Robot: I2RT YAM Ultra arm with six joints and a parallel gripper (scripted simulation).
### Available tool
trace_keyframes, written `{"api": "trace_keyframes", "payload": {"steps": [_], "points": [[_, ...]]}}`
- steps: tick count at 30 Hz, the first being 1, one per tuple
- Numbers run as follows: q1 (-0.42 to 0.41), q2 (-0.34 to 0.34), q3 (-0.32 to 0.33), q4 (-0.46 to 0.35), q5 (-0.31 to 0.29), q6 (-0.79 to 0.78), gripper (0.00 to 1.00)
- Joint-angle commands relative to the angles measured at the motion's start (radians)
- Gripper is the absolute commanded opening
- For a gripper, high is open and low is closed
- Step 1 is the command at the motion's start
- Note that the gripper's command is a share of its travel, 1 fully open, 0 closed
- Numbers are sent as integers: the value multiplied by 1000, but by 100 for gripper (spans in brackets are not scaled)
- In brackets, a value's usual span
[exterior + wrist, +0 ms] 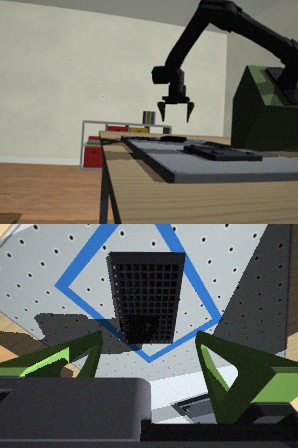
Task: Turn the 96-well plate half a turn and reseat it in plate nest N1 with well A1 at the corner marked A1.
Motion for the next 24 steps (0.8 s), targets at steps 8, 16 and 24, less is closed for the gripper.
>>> {"api": "trace_keyframes", "payload": {"steps": [8,16,24], "points": [[7,13,-8,63,-5,45,100],[25,27,-13,101,-10,70,100],[50,48,-18,152,-15,105,100]]}}
